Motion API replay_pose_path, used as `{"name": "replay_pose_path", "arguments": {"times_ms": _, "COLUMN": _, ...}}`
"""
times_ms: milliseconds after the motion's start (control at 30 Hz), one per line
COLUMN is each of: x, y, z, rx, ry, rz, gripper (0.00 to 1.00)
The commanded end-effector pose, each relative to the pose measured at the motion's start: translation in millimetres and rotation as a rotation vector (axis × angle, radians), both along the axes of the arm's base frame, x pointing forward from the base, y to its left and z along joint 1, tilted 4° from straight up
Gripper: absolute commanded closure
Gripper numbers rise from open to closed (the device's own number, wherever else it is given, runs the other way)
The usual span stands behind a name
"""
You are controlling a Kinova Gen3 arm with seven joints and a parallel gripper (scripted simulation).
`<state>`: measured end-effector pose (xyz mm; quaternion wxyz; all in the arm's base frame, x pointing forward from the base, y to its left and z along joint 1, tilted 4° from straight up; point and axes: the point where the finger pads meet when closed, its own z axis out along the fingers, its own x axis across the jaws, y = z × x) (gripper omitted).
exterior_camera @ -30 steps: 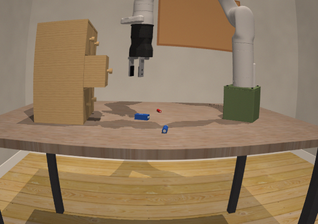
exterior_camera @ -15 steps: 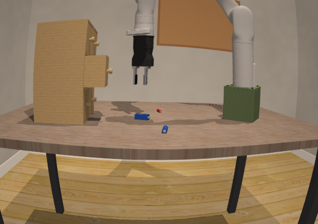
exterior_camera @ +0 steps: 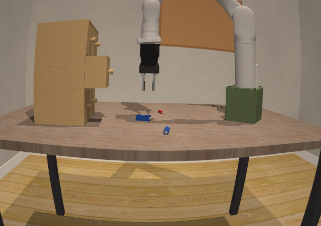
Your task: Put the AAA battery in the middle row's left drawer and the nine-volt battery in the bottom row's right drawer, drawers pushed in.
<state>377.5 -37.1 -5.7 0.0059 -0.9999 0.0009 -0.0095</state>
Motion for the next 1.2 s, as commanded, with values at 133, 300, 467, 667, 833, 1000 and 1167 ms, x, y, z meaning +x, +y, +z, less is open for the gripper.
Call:
{"name": "replay_pose_path", "arguments": {"times_ms": 133, "x": -14.9, "y": -32.3, "z": -11.9, "rx": 0.015, "ry": 0.004, "rz": 0.050, "gripper": 0.33}}
{"name": "replay_pose_path", "arguments": {"times_ms": 300, "x": -21.5, "y": -43.7, "z": -16.7, "rx": 0.020, "ry": -0.001, "rz": 0.098, "gripper": 0.33}}
{"name": "replay_pose_path", "arguments": {"times_ms": 467, "x": -27.5, "y": -53.4, "z": -20.7, "rx": 0.024, "ry": -0.006, "rz": 0.139, "gripper": 0.33}}
{"name": "replay_pose_path", "arguments": {"times_ms": 667, "x": -34.9, "y": -64.7, "z": -25.3, "rx": 0.030, "ry": -0.013, "rz": 0.188, "gripper": 0.33}}
{"name": "replay_pose_path", "arguments": {"times_ms": 833, "x": -39.6, "y": -71.5, "z": -28.0, "rx": 0.032, "ry": -0.019, "rz": 0.219, "gripper": 0.33}}
{"name": "replay_pose_path", "arguments": {"times_ms": 1000, "x": -41.7, "y": -74.5, "z": -29.2, "rx": 0.034, "ry": -0.021, "rz": 0.232, "gripper": 0.33}}
{"name": "replay_pose_path", "arguments": {"times_ms": 1167, "x": -44.2, "y": -78.1, "z": -30.7, "rx": 0.035, "ry": -0.024, "rz": 0.248, "gripper": 0.33}}
